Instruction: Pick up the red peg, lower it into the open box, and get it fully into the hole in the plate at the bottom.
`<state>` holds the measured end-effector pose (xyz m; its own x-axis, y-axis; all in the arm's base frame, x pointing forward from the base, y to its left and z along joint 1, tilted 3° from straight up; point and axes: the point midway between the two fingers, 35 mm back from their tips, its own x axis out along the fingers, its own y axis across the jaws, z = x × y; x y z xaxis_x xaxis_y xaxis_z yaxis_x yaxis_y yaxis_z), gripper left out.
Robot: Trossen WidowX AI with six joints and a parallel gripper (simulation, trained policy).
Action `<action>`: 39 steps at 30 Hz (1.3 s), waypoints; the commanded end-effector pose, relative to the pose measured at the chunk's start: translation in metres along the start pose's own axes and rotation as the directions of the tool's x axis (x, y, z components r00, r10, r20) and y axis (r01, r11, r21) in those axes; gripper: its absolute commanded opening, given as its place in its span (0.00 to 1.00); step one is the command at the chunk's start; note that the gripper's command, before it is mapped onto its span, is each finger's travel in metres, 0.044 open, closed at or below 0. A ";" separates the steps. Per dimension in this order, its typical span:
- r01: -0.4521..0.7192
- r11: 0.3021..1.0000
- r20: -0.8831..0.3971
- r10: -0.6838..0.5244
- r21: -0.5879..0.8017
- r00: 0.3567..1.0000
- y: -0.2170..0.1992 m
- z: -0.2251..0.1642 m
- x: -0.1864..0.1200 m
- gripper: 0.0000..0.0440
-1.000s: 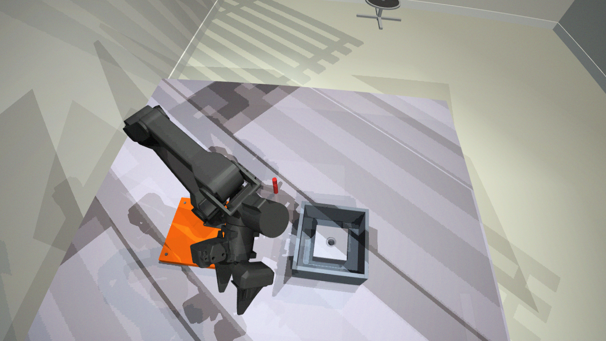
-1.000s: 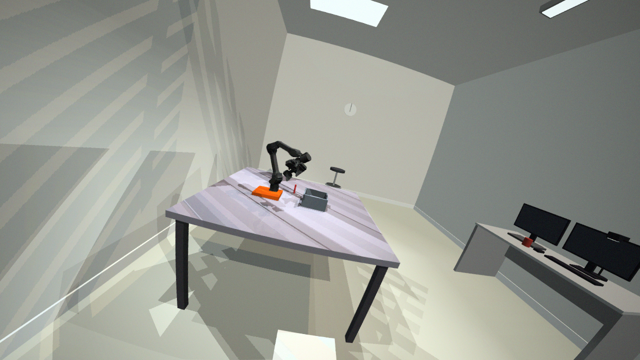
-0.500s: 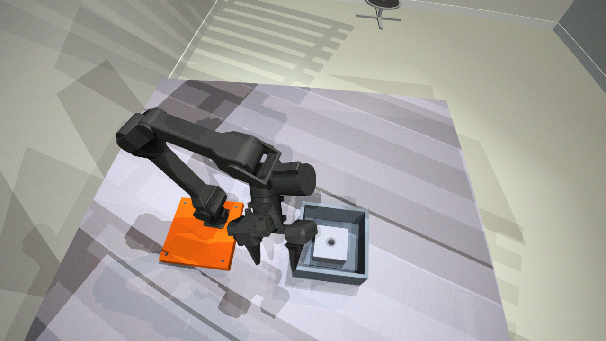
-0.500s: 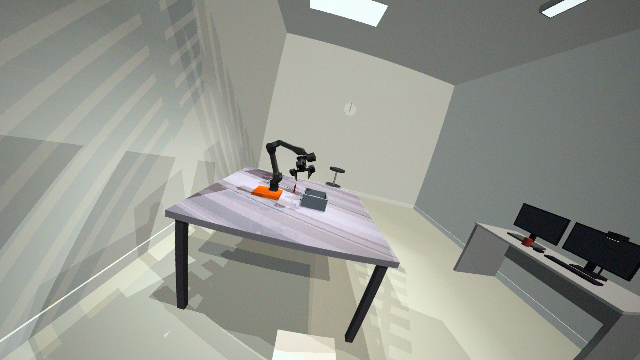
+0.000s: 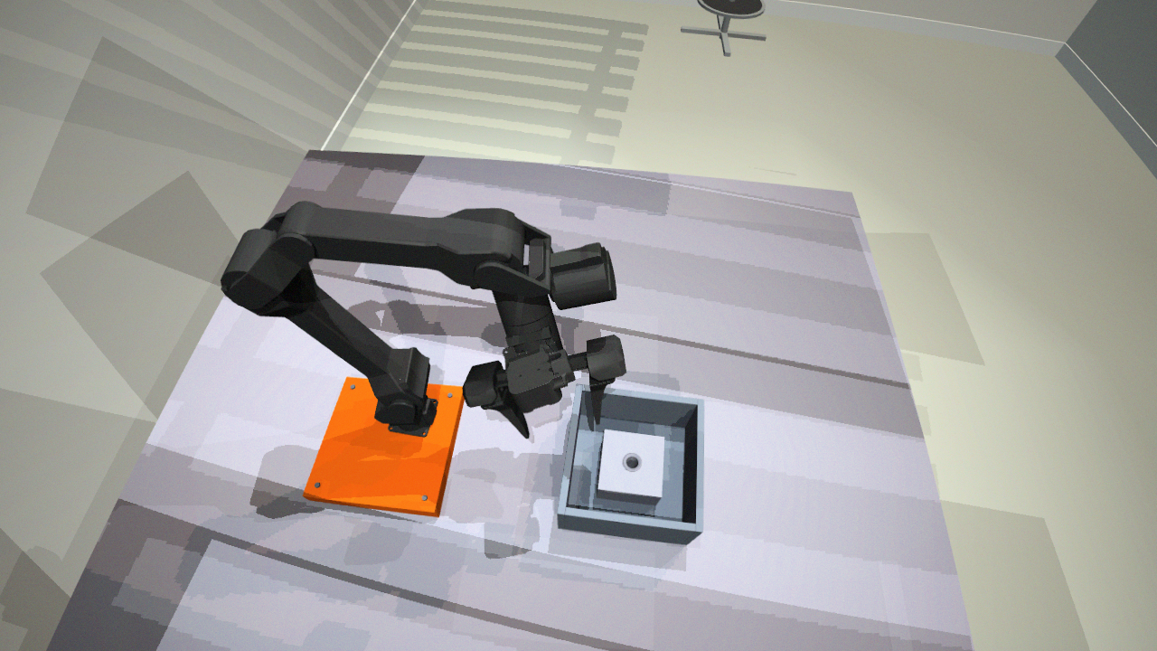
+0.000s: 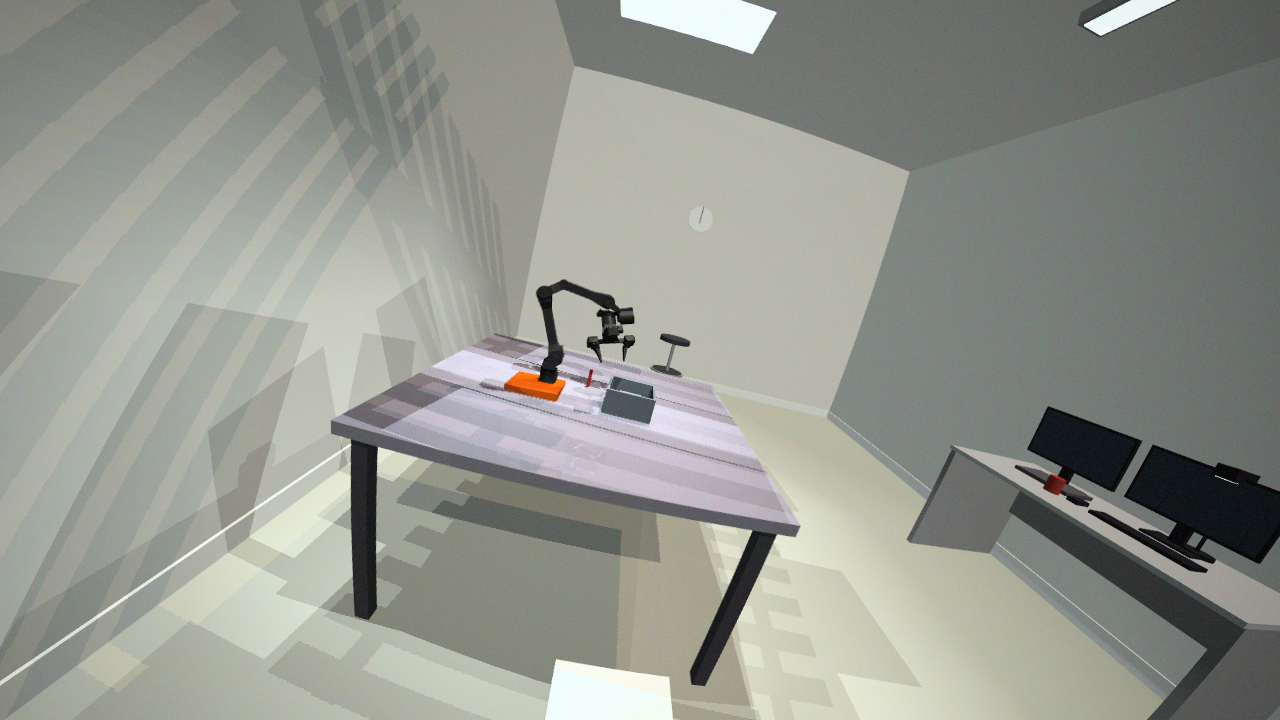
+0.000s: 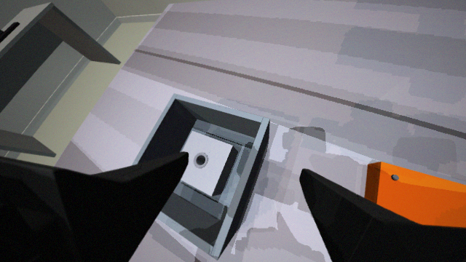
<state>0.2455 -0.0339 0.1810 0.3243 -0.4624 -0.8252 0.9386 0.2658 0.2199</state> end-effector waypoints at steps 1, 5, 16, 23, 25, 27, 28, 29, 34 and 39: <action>-0.006 0.995 -0.069 0.000 -0.096 0.998 0.002 -0.023 -0.007 0.97; -0.015 0.979 -0.151 -0.017 -0.204 0.988 0.000 -0.052 -0.016 0.97; -0.039 0.894 -0.334 -0.126 -0.446 0.934 -0.022 -0.132 -0.037 0.98; -0.053 0.853 -0.384 -0.178 -0.520 0.906 -0.038 -0.170 -0.035 1.00; -0.058 0.845 -0.390 -0.184 -0.532 0.902 -0.042 -0.180 -0.031 1.00; -0.062 0.839 -0.395 -0.188 -0.541 0.900 -0.045 -0.189 -0.026 1.00; -0.065 0.836 -0.396 -0.188 -0.545 0.899 -0.047 -0.193 -0.023 1.00; -0.069 0.834 -0.398 -0.187 -0.548 0.898 -0.048 -0.198 -0.019 1.00; -0.094 0.825 -0.405 -0.171 -0.558 0.898 -0.053 -0.217 -0.003 0.98; -0.116 0.810 -0.410 -0.163 -0.575 0.897 -0.057 -0.229 0.012 0.93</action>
<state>0.1711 0.1390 0.0496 0.0951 -0.1134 -0.9890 0.6692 0.7428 -0.0208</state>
